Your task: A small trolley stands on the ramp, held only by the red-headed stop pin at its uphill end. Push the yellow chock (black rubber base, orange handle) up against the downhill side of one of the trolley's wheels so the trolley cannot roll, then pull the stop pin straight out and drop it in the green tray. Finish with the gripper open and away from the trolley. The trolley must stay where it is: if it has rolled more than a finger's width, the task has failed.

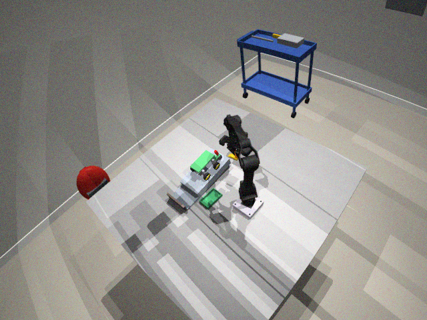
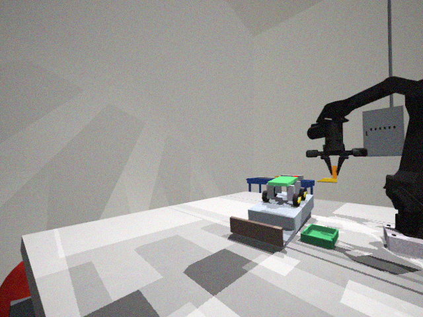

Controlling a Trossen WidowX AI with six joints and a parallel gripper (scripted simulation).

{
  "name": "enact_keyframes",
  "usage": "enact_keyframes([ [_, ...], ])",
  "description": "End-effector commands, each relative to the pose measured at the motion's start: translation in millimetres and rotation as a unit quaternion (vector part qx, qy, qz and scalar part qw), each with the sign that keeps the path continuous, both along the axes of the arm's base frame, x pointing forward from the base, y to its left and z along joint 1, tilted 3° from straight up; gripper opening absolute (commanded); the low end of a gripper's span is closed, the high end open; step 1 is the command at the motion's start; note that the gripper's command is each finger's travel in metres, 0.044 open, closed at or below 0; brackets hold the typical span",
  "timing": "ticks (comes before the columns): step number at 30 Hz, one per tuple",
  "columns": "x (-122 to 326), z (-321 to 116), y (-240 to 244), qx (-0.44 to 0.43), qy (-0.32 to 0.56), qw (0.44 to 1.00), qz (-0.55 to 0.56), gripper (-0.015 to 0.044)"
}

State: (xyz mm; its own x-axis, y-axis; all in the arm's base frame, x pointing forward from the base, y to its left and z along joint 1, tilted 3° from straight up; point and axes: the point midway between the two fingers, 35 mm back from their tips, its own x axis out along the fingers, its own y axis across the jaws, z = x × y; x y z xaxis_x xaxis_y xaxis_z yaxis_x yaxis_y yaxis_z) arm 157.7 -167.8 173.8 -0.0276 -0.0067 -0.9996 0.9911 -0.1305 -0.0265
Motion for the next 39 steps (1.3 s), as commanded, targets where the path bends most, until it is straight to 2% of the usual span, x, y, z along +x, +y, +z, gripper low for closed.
enact_keyframes([
  [1,-0.6,0.0,-0.3,0.002,0.003,0.998,0.063,0.0],
  [12,-0.6,0.0,-0.3,0.007,0.004,0.969,0.247,0.0],
  [23,-0.6,0.0,-0.3,0.013,0.005,0.909,0.417,0.0],
  [39,-0.6,0.0,-0.3,0.02,0.007,0.762,0.647,0.0],
])
